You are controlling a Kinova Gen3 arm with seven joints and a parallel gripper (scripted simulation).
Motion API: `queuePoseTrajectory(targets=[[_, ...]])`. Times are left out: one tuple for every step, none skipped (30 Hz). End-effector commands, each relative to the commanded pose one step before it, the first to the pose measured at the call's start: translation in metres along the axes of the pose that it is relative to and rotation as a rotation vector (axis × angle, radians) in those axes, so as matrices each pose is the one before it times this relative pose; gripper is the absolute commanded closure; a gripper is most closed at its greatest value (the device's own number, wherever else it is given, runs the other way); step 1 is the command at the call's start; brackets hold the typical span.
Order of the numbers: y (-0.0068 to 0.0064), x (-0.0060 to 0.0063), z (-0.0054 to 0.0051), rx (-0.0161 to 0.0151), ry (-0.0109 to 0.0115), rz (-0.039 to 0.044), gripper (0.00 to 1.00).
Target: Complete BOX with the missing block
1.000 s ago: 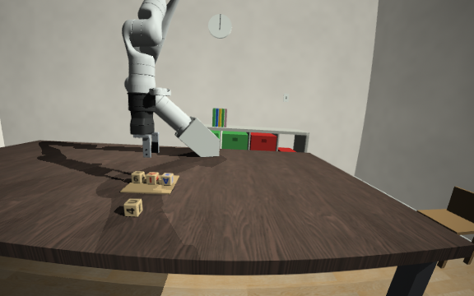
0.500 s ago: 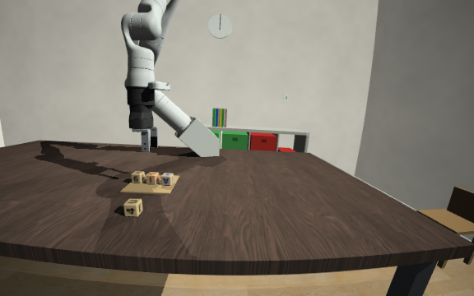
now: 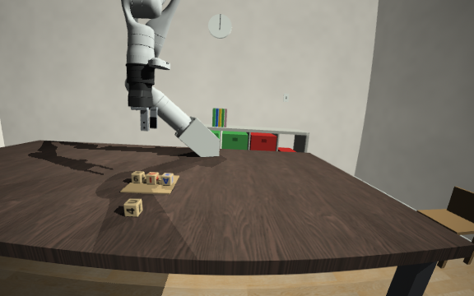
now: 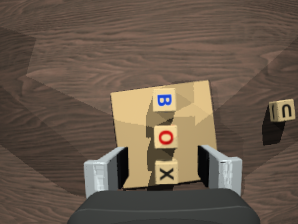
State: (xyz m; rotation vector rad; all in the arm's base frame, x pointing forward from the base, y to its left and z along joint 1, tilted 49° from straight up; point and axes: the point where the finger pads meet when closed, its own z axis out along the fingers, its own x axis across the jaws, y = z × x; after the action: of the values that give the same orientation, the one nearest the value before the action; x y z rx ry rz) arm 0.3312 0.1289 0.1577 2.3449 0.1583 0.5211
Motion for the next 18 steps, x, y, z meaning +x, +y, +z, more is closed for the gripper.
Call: queuePoseTrajectory(targets=[[-0.00482, 0.00177, -0.00798, 0.00928, 0.01483, -0.01018, 0.00], [0.00000, 0.00000, 0.00000, 0.00000, 0.00000, 0.00000, 0.00], [0.00000, 0.00000, -0.00134, 0.00000, 0.00000, 0.00000, 0.00], [0.00000, 0.00000, -0.00088, 0.00000, 0.00000, 0.00000, 0.00], [0.00000, 0.00000, -0.00048, 0.00000, 0.00000, 0.00000, 0.00], [0.00000, 0.00000, -0.00019, 0.00000, 0.00000, 0.00000, 0.00], [0.00000, 0.00000, -0.00003, 0.00000, 0.00000, 0.00000, 0.00], [0.00000, 0.00000, 0.00000, 0.00000, 0.00000, 0.00000, 0.00], [0.00000, 0.00000, 0.00000, 0.00000, 0.00000, 0.00000, 0.00], [0.00000, 0.00000, 0.00000, 0.00000, 0.00000, 0.00000, 0.00], [0.00000, 0.00000, 0.00000, 0.00000, 0.00000, 0.00000, 0.00], [0.00000, 0.00000, 0.00000, 0.00000, 0.00000, 0.00000, 0.00], [0.00000, 0.00000, 0.00000, 0.00000, 0.00000, 0.00000, 0.00], [0.00000, 0.00000, 0.00000, 0.00000, 0.00000, 0.00000, 0.00], [0.00000, 0.00000, 0.00000, 0.00000, 0.00000, 0.00000, 0.00], [0.00000, 0.00000, 0.00000, 0.00000, 0.00000, 0.00000, 0.00], [0.00000, 0.00000, 0.00000, 0.00000, 0.00000, 0.00000, 0.00], [0.00000, 0.00000, 0.00000, 0.00000, 0.00000, 0.00000, 0.00]])
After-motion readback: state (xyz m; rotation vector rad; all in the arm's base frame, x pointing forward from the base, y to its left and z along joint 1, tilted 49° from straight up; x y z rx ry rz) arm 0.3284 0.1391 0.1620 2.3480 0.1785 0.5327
